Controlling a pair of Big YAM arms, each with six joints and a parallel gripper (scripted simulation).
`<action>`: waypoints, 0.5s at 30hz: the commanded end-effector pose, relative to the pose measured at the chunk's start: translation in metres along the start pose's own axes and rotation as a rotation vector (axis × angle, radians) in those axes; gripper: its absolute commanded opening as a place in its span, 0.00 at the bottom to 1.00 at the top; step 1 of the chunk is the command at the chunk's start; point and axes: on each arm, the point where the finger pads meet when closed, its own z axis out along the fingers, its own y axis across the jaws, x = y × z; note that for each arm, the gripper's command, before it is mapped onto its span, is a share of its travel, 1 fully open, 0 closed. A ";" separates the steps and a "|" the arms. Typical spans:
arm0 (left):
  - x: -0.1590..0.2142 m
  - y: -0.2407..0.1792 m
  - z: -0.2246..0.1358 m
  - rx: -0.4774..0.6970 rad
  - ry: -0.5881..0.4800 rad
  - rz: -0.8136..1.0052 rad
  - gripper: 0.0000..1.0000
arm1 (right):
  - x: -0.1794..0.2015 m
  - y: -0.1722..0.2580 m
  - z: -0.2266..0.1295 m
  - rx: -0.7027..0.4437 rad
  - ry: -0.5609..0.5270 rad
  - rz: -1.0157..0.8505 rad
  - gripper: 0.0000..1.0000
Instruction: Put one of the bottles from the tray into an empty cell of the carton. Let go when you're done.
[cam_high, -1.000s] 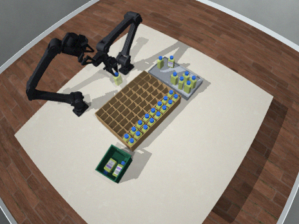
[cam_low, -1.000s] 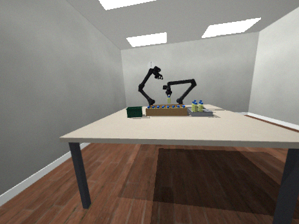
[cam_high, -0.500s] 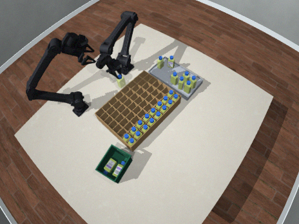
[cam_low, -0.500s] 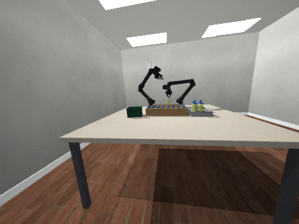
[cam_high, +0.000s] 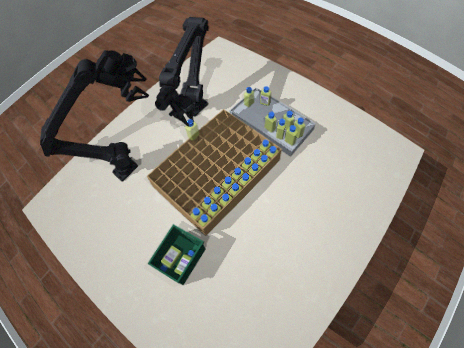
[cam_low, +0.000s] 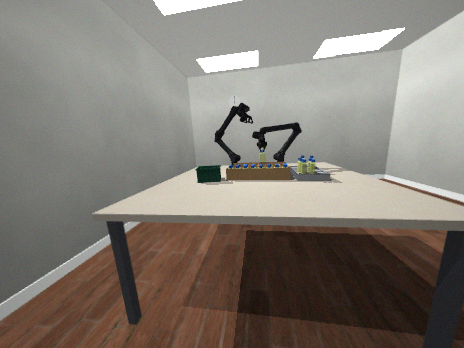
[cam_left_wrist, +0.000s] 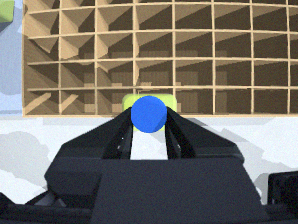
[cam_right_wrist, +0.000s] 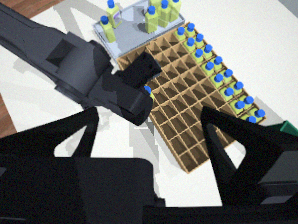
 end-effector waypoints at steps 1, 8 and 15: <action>-0.037 -0.014 -0.015 0.056 -0.042 -0.038 0.22 | -0.018 -0.004 -0.023 0.008 -0.049 0.017 1.00; -0.039 -0.012 -0.017 0.065 -0.047 -0.062 0.22 | -0.018 -0.004 -0.023 0.008 -0.049 0.017 1.00; -0.044 -0.013 -0.018 0.042 -0.031 -0.036 0.22 | -0.018 -0.004 -0.023 0.008 -0.049 0.017 1.00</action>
